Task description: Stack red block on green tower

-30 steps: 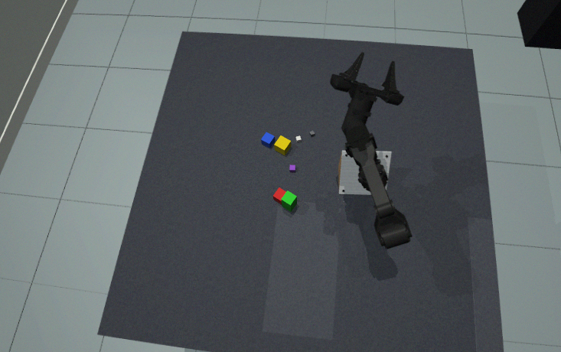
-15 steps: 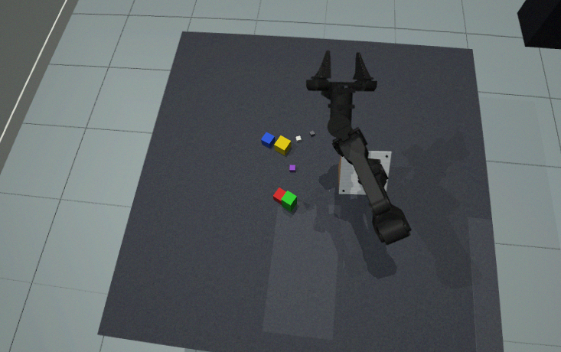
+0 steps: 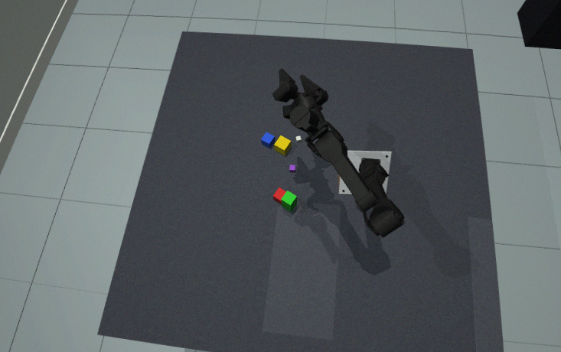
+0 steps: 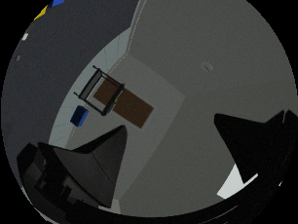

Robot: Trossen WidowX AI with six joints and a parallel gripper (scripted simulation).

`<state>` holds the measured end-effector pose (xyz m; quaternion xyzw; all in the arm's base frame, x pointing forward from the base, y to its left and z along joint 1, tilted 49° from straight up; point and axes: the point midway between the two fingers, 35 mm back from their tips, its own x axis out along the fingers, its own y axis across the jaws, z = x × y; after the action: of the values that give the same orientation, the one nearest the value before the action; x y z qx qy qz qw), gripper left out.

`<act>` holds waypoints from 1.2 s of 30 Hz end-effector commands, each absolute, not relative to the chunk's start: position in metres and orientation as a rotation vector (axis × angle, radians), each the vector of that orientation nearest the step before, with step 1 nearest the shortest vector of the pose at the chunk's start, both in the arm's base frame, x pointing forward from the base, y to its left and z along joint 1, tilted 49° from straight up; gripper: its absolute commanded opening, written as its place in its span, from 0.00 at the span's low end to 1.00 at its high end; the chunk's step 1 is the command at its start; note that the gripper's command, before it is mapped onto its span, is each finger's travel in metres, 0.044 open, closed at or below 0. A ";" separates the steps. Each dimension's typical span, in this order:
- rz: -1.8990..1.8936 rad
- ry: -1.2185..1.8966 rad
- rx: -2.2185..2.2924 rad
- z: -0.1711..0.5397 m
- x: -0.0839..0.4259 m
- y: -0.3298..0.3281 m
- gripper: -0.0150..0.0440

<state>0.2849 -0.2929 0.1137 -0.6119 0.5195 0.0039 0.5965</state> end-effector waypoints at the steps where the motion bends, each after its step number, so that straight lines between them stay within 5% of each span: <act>1: 0.100 1.122 -1.205 0.094 0.306 -0.261 1.00; 17: 0.367 1.125 -0.229 0.062 0.336 -0.118 1.00; 36: 0.316 1.665 0.974 0.104 0.312 0.037 1.00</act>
<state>0.3157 0.0160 0.0952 0.3448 0.6759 0.1599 0.6315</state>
